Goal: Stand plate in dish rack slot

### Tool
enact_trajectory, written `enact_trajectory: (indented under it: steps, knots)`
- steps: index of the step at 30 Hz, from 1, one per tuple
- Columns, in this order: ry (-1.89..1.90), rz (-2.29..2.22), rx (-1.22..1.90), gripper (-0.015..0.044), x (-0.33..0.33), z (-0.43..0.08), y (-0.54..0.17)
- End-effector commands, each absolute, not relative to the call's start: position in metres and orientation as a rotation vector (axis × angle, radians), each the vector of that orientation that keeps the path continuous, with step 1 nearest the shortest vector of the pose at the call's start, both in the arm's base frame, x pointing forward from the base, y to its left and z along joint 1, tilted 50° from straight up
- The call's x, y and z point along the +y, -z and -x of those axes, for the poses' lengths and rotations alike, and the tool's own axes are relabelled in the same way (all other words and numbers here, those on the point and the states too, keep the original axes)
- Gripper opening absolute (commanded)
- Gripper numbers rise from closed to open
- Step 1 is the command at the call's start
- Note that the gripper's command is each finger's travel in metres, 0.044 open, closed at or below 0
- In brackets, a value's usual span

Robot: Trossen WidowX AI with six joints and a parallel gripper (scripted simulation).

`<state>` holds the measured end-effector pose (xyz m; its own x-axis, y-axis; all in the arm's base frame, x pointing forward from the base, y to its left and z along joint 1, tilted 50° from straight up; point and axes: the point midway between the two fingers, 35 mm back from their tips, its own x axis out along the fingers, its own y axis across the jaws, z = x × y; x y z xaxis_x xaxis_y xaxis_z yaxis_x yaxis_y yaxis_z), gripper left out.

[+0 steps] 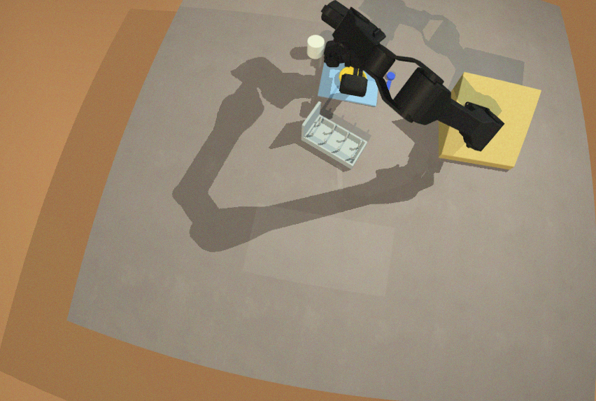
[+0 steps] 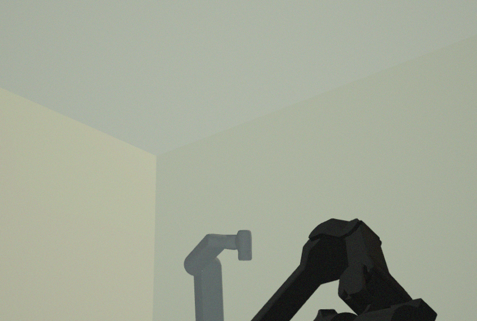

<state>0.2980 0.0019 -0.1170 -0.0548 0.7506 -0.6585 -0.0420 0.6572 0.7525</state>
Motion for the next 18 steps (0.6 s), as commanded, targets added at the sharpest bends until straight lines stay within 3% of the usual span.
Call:
enact_trajectory:
  steps: [1, 12, 18]
  knots:
    - [-0.716, -0.623, 1.5, 0.0302, 0.002, -0.298, 0.117]
    - [-0.698, -0.619, 1.498, 0.0014, -0.038, -0.312, 0.09]
    - [-0.67, -0.63, 1.488, 0.0, -0.068, -0.318, 0.069]
